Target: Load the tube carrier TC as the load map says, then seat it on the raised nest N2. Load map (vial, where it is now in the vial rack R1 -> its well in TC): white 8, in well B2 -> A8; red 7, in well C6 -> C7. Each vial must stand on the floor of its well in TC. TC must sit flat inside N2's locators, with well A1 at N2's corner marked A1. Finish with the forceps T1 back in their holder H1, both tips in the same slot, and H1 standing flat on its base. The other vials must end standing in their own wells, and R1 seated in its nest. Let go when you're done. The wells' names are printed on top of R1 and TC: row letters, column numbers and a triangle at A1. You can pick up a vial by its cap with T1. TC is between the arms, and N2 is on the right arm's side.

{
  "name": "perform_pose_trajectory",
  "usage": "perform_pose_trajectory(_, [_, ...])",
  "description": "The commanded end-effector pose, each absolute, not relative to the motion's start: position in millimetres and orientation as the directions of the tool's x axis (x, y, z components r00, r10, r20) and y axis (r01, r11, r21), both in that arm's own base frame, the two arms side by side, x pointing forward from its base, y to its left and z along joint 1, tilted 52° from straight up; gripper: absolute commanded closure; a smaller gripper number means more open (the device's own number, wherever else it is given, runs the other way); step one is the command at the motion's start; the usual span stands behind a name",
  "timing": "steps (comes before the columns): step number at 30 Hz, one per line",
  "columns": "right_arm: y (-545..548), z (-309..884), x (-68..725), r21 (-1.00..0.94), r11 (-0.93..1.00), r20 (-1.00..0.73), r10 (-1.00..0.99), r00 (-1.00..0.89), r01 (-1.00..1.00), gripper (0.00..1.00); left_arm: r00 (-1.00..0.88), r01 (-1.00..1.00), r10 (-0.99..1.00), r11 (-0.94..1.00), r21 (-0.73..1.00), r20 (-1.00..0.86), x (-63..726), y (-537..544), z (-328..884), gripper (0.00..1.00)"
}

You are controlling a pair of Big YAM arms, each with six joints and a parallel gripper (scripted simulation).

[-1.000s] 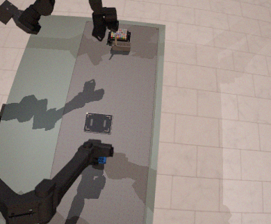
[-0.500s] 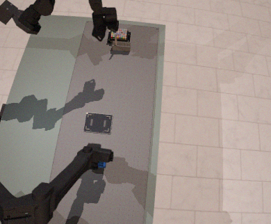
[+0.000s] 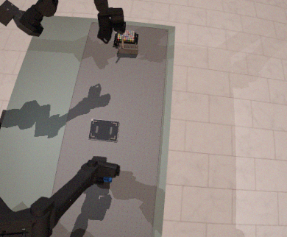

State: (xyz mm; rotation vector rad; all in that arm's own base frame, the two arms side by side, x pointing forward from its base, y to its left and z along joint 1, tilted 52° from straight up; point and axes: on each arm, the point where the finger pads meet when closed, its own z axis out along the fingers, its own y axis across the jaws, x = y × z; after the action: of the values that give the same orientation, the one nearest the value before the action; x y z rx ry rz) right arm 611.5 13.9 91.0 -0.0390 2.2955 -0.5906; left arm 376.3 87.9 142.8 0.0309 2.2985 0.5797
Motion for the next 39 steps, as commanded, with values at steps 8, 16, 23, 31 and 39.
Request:
perform_pose_trajectory(8, [-6.7, 108.5, 606.9, -0.433, 0.889, -0.672, -0.210, -0.710, 0.147, 1.00, -0.707, -0.161, 0.186, 0.897, 0.412, -0.682, 379.2, 88.9, 148.9, 0.77])
perform_pose_trajectory(16, [-15.6, 102.3, 604.3, -0.438, 0.888, -0.657, -0.212, -0.724, 0.138, 1.00, -0.707, -0.161, 0.186, 0.897, 0.412, -0.682, 379.2, 88.9, 148.9, 0.77])
perform_pose_trajectory(23, [-25.7, 119.1, 604.4, -0.434, 0.889, -0.672, -0.211, -0.710, 0.147, 1.00, -0.707, -0.161, 0.186, 0.897, 0.412, -0.682, 379.2, 88.9, 148.9, 0.77])
perform_pose_trajectory(31, [-34.7, 121.3, 601.1, -0.436, 0.889, -0.667, -0.211, -0.714, 0.144, 1.00, -0.707, -0.161, 0.186, 0.897, 0.412, -0.682, 379.2, 88.9, 148.9, 0.77])
perform_pose_trajectory(39, [-46.4, 129.8, 601.1, -0.435, 0.889, -0.672, -0.211, -0.710, 0.147, 1.00, -0.707, -0.161, 0.186, 0.897, 0.412, -0.682, 379.2, 88.9, 148.9, 0.77])
